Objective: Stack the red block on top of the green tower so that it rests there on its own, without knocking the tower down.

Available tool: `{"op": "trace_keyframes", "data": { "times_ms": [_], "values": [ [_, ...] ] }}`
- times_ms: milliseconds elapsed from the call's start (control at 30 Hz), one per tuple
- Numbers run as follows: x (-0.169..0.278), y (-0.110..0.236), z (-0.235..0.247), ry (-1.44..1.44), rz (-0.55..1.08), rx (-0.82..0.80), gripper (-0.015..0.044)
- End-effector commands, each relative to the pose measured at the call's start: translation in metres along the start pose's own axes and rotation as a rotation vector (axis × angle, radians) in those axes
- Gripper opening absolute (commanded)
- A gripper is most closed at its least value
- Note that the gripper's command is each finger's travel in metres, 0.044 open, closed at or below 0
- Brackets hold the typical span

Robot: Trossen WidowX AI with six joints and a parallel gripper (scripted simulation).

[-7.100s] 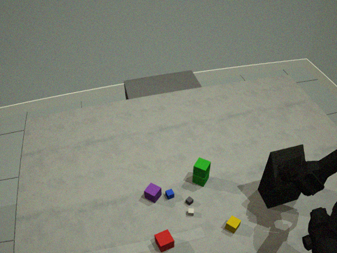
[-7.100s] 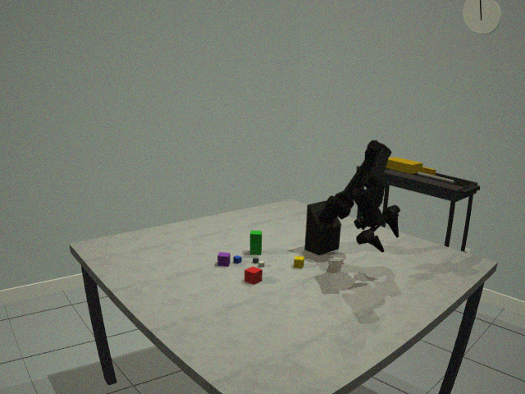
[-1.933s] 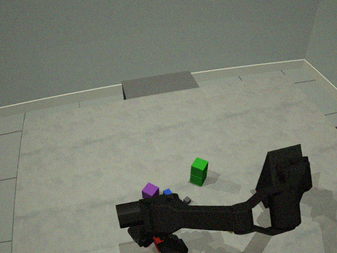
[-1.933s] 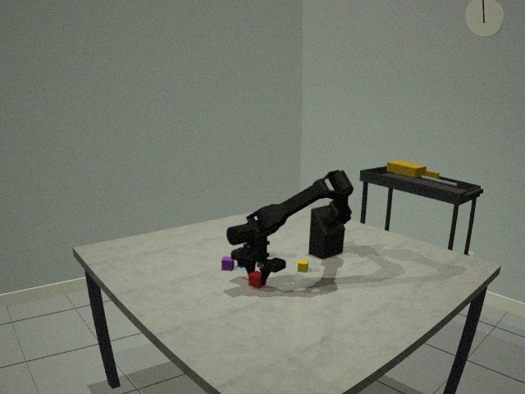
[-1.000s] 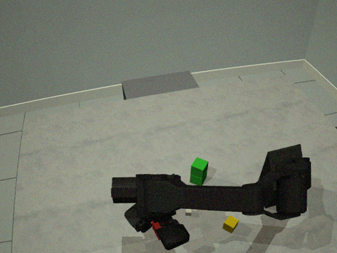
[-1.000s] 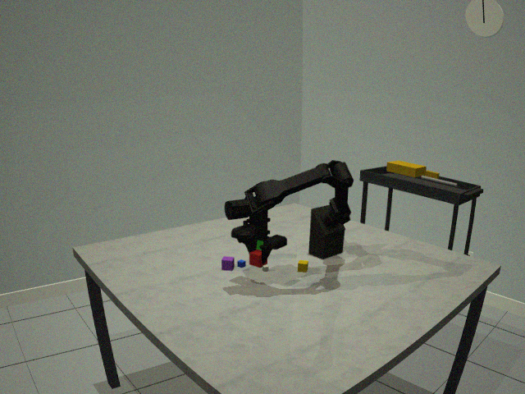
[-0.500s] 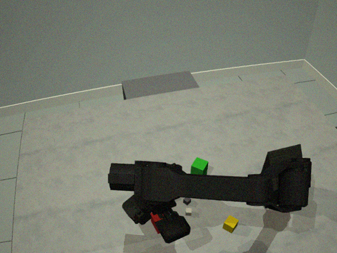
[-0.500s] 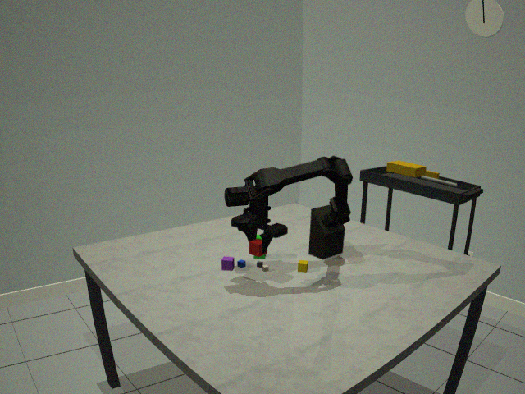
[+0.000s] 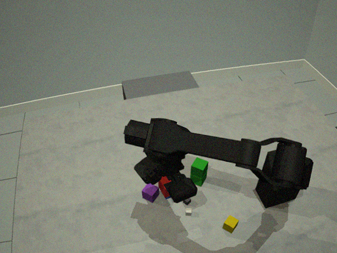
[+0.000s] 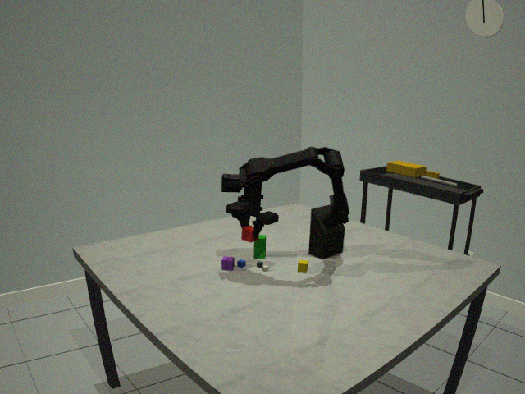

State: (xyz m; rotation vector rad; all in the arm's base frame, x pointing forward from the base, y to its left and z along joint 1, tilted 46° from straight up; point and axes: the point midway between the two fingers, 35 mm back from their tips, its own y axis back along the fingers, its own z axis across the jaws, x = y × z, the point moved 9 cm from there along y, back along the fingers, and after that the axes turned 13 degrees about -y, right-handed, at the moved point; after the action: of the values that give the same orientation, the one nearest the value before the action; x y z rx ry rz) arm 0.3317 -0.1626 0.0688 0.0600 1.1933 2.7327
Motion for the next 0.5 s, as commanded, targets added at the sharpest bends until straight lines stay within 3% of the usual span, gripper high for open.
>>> {"op": "trace_keyframes", "data": {
  "times_ms": [0, 467],
  "values": [
    [0.020, 0.000, -0.026, 0.008, -0.003, 0.011, 0.0000],
    [0.102, -0.006, -0.094, 0.001, 0.016, -0.010, 0.0000]
  ]
}}
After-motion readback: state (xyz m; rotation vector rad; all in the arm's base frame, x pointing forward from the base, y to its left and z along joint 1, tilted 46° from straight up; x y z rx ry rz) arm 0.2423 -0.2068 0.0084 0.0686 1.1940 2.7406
